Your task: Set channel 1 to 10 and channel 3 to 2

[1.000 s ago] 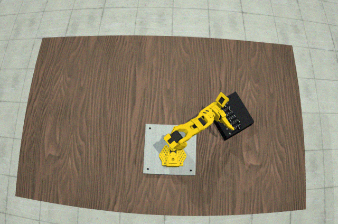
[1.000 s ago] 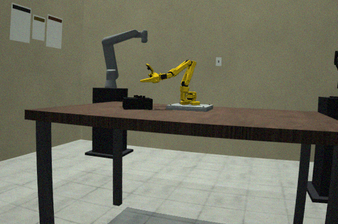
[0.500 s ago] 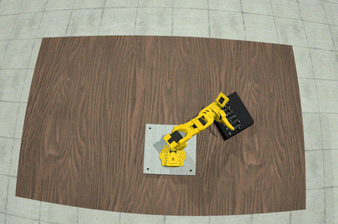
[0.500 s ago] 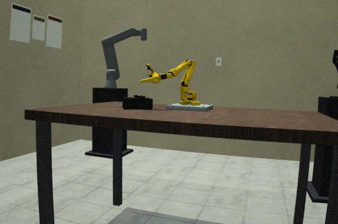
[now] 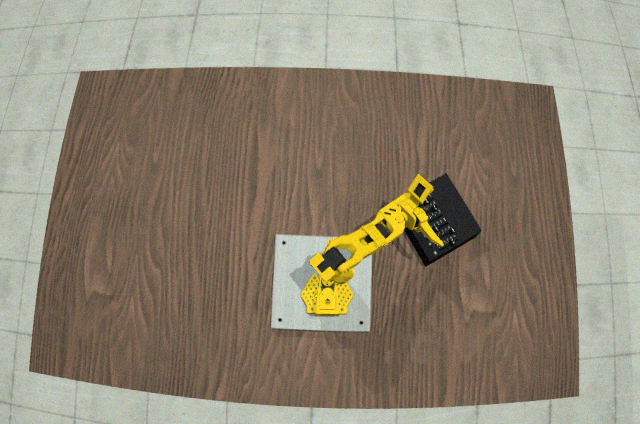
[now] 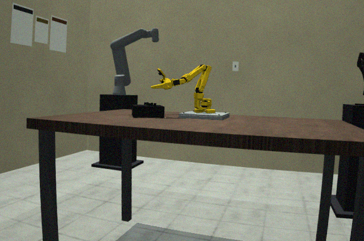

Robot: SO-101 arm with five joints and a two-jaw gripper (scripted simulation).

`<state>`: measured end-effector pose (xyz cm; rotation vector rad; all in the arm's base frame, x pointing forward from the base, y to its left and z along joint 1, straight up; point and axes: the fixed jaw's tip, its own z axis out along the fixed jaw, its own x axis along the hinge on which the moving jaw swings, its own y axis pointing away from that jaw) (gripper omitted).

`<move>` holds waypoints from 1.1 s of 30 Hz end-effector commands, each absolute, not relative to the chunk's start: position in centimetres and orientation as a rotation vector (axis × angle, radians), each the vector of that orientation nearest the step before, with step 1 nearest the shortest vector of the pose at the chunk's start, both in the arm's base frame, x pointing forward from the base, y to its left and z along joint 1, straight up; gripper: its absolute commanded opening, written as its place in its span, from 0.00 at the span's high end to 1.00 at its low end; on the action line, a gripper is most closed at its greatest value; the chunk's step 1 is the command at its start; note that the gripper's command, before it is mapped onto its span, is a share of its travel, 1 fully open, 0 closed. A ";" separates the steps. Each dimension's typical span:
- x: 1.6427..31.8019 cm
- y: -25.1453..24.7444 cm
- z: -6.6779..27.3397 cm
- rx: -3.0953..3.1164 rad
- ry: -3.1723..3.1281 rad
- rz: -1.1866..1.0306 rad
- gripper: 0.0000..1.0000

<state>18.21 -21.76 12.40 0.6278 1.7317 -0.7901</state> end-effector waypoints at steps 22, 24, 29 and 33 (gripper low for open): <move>18.4 -22.3 12.6 0.665 1.764 -0.766 1.00; 18.4 -22.3 12.6 0.665 1.764 -0.766 1.00; 18.5 -22.9 12.8 0.707 1.802 -0.739 1.00; 18.6 -23.3 13.1 0.754 1.843 -0.709 1.00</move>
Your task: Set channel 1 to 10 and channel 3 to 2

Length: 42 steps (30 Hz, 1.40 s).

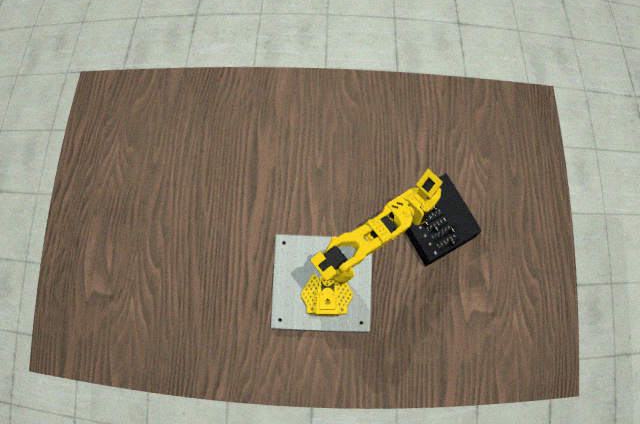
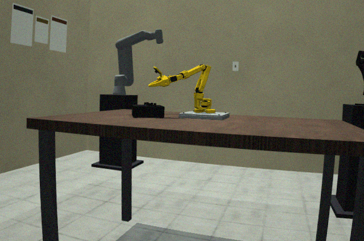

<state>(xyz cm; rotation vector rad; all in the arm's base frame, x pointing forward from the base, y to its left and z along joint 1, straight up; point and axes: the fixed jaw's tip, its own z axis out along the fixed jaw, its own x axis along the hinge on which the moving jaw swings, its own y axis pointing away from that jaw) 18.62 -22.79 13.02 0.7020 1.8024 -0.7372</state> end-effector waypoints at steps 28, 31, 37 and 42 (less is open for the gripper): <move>15.9 -23.0 16.4 1.177 2.127 -0.456 1.00; 15.3 -22.5 16.8 1.227 2.152 -0.428 1.00; 14.3 -21.5 17.4 1.309 2.192 -0.382 1.00; 13.9 -21.1 17.7 1.339 2.205 -0.365 1.00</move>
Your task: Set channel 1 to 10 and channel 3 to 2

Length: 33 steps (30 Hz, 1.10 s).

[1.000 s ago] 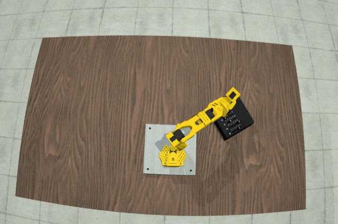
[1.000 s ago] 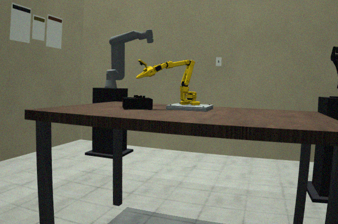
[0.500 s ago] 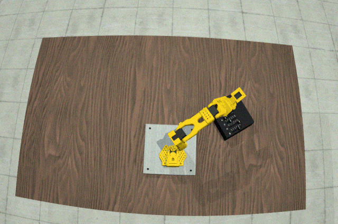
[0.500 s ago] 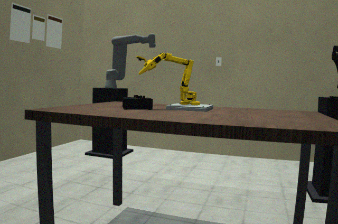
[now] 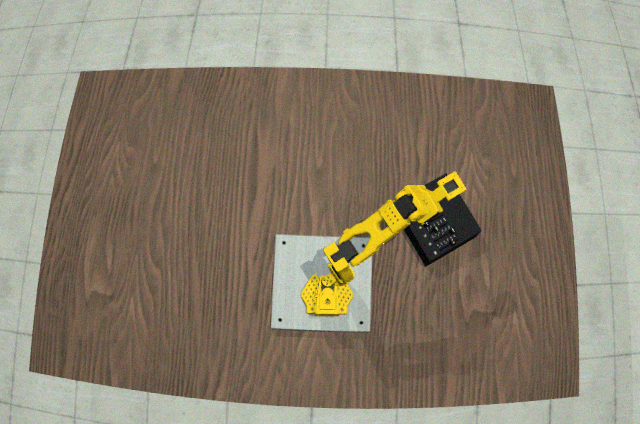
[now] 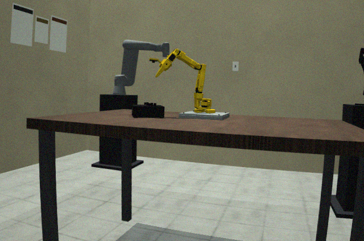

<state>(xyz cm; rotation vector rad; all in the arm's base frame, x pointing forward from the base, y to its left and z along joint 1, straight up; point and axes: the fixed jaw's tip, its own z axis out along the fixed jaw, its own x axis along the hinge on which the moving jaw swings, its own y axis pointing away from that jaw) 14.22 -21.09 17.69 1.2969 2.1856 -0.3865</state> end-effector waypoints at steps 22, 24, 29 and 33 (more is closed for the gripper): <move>13.3 -20.4 17.8 1.390 2.228 -0.336 1.00; 13.4 -20.4 17.6 1.392 2.230 -0.334 1.00; 13.6 -20.7 16.3 1.398 2.241 -0.327 1.00; 13.7 -20.9 15.3 1.402 2.249 -0.321 1.00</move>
